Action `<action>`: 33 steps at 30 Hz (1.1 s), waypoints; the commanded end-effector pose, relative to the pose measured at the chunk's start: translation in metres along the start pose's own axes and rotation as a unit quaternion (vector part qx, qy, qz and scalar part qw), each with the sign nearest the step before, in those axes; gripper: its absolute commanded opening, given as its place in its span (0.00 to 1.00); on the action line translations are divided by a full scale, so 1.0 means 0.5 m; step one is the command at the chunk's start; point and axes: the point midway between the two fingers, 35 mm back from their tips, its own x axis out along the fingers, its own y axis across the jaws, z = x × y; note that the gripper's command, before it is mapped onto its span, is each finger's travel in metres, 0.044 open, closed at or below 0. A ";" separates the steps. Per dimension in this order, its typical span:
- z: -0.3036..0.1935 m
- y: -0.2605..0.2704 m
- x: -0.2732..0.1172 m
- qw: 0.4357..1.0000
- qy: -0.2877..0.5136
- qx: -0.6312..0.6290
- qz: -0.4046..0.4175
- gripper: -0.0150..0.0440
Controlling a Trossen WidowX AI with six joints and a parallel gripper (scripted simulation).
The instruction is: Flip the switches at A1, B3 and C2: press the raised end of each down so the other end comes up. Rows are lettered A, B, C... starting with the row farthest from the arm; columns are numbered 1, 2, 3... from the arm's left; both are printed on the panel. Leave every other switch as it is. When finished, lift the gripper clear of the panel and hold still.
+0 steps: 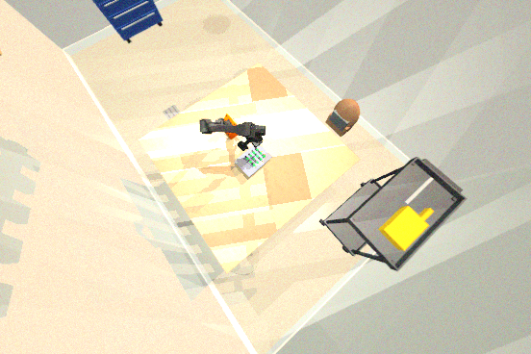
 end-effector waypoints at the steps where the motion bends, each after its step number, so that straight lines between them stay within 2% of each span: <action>1: 0.004 0.003 0.005 1.000 0.000 0.000 0.000 0.89; 7: 0.106 0.078 0.165 1.000 -0.010 0.009 0.003 0.62; 13: 0.109 0.081 0.173 1.000 -0.010 0.009 0.003 0.35; 15: 0.112 0.081 0.208 1.000 -0.004 0.009 0.003 0.26; 17: 0.113 0.080 0.243 1.000 0.003 0.009 0.003 0.25; 33: 0.113 0.080 0.270 1.000 0.003 0.009 0.002 0.25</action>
